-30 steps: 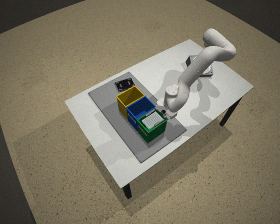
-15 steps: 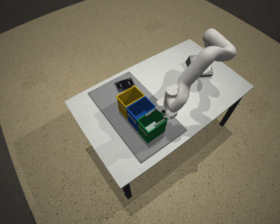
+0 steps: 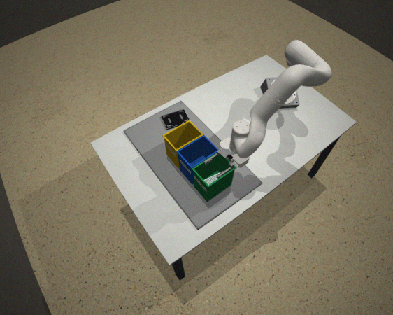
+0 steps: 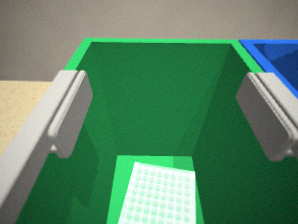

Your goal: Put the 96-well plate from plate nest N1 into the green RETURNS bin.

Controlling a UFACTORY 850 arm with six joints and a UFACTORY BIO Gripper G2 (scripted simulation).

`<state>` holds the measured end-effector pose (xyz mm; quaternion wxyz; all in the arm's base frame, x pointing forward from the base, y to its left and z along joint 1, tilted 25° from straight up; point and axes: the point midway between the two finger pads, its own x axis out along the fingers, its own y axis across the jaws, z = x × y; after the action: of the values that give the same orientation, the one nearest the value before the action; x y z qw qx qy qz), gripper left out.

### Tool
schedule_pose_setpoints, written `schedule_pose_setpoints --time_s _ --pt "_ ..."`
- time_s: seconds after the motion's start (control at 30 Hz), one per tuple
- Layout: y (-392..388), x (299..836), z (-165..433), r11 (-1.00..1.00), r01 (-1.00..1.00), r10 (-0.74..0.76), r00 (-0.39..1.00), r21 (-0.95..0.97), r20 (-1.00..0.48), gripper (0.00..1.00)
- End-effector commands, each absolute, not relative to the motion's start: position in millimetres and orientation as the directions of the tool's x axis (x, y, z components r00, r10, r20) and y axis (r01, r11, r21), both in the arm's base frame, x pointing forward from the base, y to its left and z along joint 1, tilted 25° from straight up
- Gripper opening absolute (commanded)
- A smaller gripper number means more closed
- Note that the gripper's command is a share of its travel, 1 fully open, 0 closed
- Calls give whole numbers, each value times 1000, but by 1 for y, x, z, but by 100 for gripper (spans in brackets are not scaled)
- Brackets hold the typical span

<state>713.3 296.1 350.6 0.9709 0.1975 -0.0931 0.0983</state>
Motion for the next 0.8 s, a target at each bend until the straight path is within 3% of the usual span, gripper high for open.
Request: schedule_pose_setpoints --time_s 0.0,0.77 --pt "296 714 352 903 -228 154 963 365 222 18" --pt "287 711 371 902 -228 154 963 365 221 18"
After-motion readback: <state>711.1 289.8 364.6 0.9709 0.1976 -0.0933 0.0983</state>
